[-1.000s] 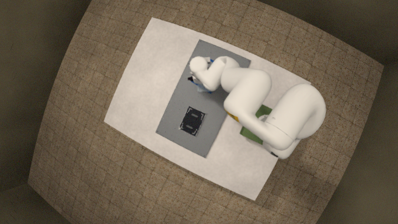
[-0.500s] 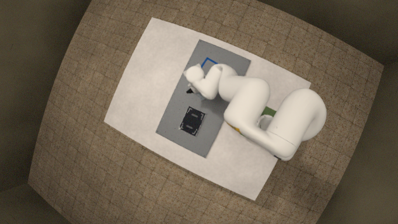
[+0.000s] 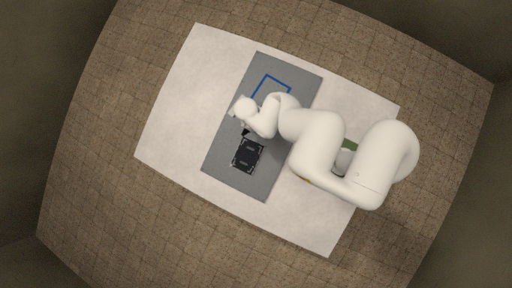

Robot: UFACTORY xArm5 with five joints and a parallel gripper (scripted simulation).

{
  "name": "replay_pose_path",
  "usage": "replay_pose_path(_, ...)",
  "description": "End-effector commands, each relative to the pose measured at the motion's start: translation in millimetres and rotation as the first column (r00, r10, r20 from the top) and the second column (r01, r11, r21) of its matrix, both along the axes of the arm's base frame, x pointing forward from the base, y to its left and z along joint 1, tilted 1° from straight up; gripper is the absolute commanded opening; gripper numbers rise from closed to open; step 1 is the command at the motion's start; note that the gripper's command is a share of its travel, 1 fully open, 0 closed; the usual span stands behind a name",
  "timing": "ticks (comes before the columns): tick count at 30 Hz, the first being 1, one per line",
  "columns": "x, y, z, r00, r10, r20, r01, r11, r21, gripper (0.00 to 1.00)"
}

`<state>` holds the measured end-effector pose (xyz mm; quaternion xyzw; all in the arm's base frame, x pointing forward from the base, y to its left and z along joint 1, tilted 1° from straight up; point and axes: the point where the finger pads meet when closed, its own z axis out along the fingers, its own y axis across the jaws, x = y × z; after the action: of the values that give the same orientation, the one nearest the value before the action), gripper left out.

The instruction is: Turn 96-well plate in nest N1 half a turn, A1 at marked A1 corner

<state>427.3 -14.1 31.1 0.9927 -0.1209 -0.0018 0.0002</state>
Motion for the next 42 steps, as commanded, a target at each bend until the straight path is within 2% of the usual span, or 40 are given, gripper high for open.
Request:
replay_pose_path(1,0.8,13.4,1.6,0.991,0.133,0.003,-0.133,0.991,-0.01,0.0)
replay_pose_path(42,-6.0,136.9,5.1,0.99,0.139,0.003,-0.139,0.99,-0.009,0.0)
